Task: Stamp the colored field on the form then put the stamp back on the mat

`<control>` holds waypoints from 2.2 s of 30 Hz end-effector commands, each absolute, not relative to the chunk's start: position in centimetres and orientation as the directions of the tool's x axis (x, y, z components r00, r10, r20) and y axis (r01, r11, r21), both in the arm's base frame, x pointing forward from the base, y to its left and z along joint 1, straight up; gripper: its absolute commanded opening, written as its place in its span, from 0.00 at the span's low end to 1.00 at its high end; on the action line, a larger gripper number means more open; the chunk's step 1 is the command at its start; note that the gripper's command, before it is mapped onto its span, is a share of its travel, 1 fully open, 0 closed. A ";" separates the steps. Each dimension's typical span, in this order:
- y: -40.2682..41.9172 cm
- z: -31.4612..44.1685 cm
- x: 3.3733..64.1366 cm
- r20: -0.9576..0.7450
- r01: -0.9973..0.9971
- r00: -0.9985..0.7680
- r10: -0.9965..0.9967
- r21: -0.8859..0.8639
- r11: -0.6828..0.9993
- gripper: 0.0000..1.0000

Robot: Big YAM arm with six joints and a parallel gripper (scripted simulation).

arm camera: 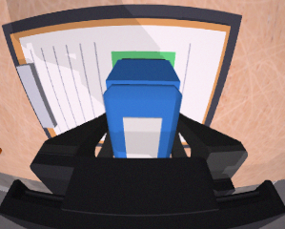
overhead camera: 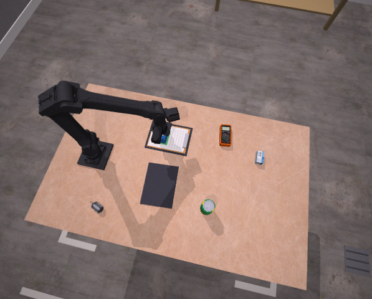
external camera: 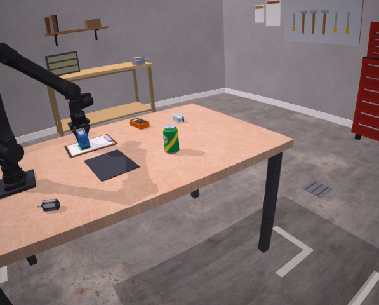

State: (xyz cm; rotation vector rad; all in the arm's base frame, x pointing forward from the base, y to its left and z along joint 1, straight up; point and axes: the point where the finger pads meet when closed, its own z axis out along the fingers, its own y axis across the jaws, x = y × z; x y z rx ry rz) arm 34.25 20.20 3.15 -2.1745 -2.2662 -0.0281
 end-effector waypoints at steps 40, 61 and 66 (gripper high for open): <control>21.0 8.6 36.3 0.032 0.998 -0.038 0.999 0.051 0.036 0.28; 19.3 10.2 36.1 0.007 0.999 -0.039 0.999 0.005 0.039 0.28; 12.7 11.1 40.7 0.014 0.999 -0.031 0.999 0.040 0.030 0.28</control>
